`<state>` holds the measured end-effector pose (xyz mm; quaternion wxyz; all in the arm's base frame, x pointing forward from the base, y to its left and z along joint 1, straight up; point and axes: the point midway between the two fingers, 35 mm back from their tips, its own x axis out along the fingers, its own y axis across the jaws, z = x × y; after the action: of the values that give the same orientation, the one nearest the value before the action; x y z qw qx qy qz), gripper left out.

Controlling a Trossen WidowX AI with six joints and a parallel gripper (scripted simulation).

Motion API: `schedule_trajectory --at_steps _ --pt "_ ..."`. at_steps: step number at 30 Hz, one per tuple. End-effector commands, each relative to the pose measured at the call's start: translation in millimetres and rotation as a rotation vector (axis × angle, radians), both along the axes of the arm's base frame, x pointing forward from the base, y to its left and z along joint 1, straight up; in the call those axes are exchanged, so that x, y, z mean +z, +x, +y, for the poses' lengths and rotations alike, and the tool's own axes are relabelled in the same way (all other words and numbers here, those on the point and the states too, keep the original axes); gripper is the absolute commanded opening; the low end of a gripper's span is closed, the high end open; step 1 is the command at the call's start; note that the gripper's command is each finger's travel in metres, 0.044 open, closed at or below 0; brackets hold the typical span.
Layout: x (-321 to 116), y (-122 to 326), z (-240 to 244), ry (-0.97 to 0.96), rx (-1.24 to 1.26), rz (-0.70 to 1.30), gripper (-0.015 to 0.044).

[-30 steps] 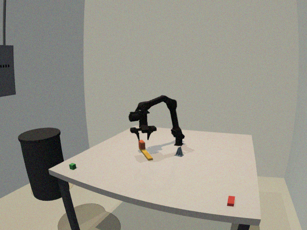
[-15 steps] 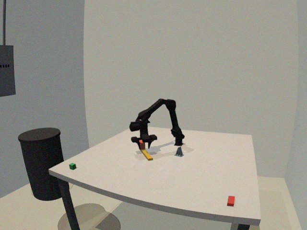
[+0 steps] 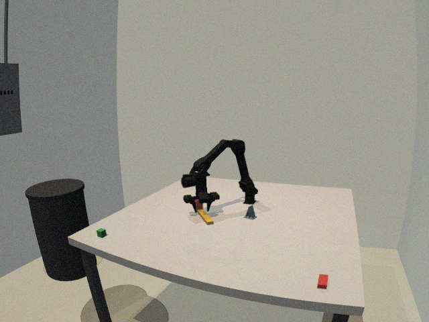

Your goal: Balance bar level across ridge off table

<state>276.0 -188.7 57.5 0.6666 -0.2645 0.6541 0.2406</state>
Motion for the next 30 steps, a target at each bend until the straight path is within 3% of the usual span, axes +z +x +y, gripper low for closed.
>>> schedule_trajectory --at_steps 1,14,21,28,30 --pt "-7.0 -0.1 0.8 0.006 0.003 0.001 0.0315" --pt "-7.3 -0.1 0.8 0.006 0.003 0.001 0.0315" --pt "-6.9 -0.6 0.4 0.003 0.0 0.004 0.0131" --pt "-6.9 -0.6 0.4 0.003 0.0 0.004 0.0085" --pt "-5.2 -0.3 0.2 0.003 0.0 0.004 0.0032"
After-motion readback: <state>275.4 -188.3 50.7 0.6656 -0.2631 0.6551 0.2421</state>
